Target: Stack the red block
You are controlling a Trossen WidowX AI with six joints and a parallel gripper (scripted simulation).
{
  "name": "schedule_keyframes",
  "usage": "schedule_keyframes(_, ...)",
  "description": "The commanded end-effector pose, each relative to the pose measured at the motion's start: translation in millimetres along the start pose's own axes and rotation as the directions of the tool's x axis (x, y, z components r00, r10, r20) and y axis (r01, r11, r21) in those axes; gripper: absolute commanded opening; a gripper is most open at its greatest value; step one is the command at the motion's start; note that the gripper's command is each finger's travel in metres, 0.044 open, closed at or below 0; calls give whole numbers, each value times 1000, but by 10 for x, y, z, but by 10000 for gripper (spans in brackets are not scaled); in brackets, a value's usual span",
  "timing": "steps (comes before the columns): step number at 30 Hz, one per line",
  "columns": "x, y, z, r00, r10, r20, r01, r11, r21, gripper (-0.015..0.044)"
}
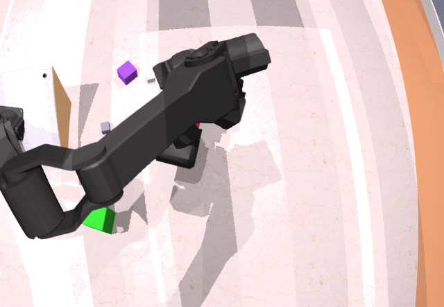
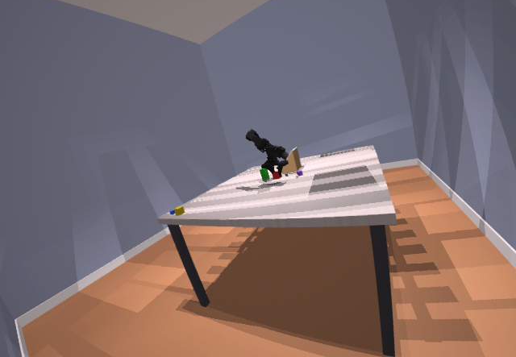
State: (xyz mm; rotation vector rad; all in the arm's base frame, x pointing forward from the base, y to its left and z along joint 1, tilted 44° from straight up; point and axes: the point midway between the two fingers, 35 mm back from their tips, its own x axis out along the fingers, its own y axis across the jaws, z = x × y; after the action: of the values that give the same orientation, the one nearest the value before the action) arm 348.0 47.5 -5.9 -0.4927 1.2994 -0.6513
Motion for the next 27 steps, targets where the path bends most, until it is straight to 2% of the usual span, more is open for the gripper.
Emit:
schedule_keyframes(1, -208, 1, 10, 1000, 7, 4, -7, 1000, 7, 0)
schedule_keyframes(12, -792, 1, 6, 1000, 9, 2, -9, 1000, 7, 0)
schedule_keyframes(20, -823, 2, 11, 1000, 9, 2, -9, 1000, 7, 0)
schedule_keyframes(27, -876, -299, -57, 1000, 9, 1, -9, 1000, 5, 0)
